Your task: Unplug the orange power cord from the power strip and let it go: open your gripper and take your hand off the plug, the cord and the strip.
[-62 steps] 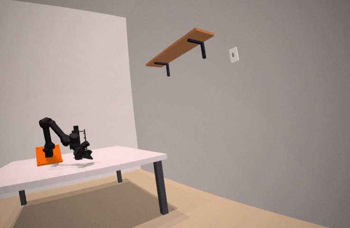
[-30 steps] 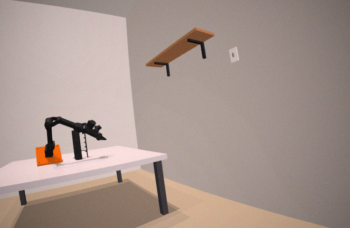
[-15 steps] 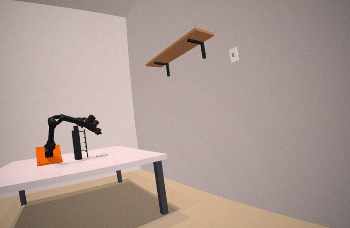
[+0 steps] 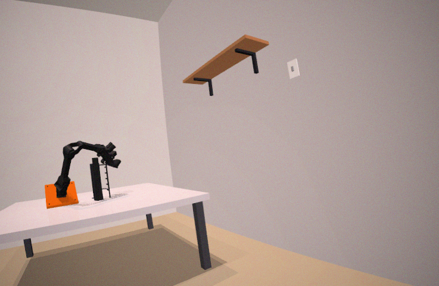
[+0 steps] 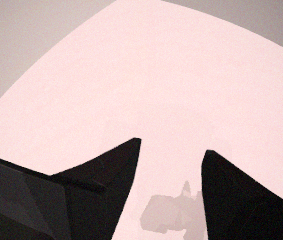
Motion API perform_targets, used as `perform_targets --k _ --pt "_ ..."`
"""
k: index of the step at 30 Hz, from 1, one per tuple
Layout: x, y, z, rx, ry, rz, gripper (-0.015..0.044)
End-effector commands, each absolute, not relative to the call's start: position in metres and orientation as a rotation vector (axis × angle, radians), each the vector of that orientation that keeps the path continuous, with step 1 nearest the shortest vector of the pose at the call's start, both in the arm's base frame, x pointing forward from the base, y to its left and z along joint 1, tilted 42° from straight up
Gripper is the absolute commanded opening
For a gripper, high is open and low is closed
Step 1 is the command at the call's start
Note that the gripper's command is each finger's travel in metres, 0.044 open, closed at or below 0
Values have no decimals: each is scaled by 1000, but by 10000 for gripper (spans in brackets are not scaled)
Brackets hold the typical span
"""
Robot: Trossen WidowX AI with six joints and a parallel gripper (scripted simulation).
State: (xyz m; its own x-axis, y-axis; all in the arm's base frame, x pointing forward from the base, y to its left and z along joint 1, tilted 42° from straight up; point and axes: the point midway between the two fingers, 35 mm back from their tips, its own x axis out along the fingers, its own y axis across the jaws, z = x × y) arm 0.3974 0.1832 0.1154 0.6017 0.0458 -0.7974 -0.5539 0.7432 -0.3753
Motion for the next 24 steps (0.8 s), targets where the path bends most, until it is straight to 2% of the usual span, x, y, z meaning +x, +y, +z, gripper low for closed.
perform_targets --k 1,6,15,24 --pt "364 193 77 -880 998 484 160" --pt "332 190 53 -1084 1117 572 160" --pt "230 135 27 -1840 1563 873 160" --pt "225 132 27 -1889 1588 898 160"
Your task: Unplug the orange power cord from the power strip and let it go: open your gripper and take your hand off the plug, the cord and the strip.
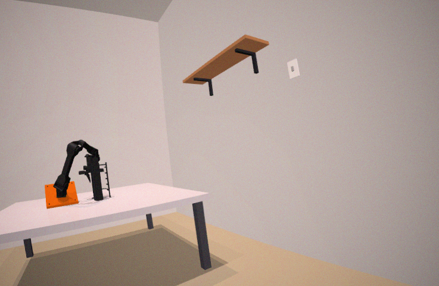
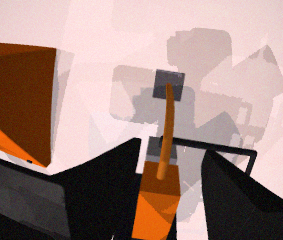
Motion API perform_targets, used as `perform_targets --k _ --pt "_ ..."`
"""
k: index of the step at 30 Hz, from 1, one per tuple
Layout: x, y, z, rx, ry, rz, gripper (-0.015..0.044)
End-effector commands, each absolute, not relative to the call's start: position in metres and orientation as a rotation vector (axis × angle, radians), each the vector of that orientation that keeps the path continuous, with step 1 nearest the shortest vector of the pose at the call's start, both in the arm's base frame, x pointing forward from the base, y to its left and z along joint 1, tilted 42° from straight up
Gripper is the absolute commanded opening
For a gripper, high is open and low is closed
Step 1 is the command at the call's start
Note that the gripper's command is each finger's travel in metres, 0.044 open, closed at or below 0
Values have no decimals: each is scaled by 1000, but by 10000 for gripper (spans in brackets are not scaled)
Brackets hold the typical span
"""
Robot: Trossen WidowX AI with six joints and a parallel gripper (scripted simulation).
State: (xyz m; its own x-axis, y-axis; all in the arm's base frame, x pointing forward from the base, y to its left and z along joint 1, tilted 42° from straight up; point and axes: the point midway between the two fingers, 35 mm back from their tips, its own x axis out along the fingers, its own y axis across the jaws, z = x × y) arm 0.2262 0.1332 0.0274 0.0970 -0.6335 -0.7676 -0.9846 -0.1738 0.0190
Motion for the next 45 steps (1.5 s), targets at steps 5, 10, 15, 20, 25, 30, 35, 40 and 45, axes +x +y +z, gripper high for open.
perform_targets --k 5,10,15,20,25,30,35,40,45 --pt "226 131 29 -1889 1588 898 160" --pt "228 125 34 -1889 1588 898 160" --pt "229 119 39 -1890 1589 898 160" --pt "230 113 45 -1890 1589 898 160" --pt "231 106 50 -1891 1590 897 160" --pt "232 102 53 -1891 1590 896 160" --pt "232 101 52 -1891 1590 896 160" --pt "233 96 46 -1891 1590 896 160" --pt "233 97 46 -1884 1590 898 134"
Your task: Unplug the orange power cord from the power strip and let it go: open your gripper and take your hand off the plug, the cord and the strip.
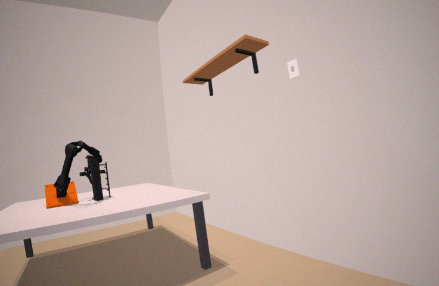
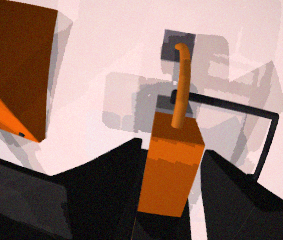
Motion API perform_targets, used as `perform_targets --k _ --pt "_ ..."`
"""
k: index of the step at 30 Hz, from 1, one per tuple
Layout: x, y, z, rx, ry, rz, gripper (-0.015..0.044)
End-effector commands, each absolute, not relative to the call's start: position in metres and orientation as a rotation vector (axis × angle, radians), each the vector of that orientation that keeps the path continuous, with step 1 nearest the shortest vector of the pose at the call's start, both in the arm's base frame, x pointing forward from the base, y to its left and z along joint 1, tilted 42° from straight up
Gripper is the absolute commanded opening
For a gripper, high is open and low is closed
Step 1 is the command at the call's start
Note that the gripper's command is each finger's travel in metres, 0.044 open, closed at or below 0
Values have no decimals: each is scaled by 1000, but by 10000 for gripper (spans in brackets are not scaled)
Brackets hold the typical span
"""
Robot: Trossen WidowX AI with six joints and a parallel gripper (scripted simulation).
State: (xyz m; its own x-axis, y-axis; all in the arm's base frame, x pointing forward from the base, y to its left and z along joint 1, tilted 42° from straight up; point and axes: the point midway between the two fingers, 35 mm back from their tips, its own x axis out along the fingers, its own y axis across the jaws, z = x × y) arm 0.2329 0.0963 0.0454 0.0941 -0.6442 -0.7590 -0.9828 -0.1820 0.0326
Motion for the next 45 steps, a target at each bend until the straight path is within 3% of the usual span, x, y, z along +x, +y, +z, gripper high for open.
perform_targets --k 1,3,11,45 --pt "233 97 46 -1884 1590 898 107" --pt "233 97 46 -1884 1590 898 55" --pt "233 97 46 -1884 1590 898 2" --pt "225 137 16 -1885 1585 902 0"
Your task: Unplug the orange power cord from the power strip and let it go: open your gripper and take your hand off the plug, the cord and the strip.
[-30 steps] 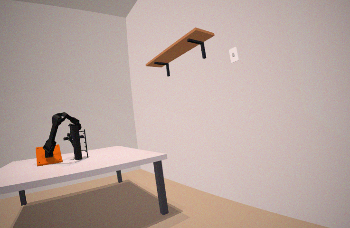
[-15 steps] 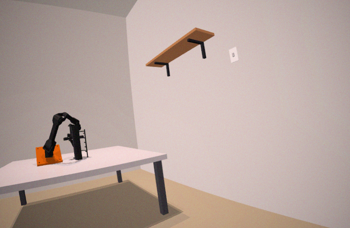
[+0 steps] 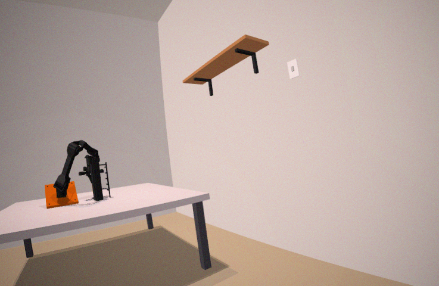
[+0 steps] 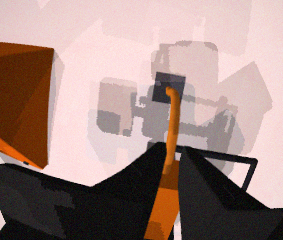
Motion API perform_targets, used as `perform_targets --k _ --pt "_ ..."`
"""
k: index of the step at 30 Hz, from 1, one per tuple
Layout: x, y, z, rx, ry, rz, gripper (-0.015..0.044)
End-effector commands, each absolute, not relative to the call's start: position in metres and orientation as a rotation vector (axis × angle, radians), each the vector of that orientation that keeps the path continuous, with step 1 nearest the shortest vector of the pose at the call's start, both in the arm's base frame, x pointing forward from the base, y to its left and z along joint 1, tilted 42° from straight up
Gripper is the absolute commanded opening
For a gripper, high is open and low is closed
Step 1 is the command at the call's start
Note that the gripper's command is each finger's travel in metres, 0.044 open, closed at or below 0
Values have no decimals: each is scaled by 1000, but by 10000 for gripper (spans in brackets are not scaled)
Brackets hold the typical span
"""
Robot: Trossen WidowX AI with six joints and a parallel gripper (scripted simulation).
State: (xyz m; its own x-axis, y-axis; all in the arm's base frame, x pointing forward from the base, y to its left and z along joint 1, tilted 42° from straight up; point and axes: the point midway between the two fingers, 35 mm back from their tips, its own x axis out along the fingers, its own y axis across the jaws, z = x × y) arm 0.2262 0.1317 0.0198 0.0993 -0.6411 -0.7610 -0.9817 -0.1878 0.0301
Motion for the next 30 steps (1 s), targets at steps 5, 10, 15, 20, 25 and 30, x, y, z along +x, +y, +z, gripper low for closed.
perform_targets --k 5,10,15,20,25,30 --pt "226 132 20 -1887 1583 900 131" --pt "226 132 20 -1887 1583 900 160" --pt "226 132 20 -1887 1583 900 160" --pt "226 136 24 -1889 1588 898 160" --pt "227 132 27 -1889 1588 898 160" --pt "228 126 33 -1889 1588 898 160"
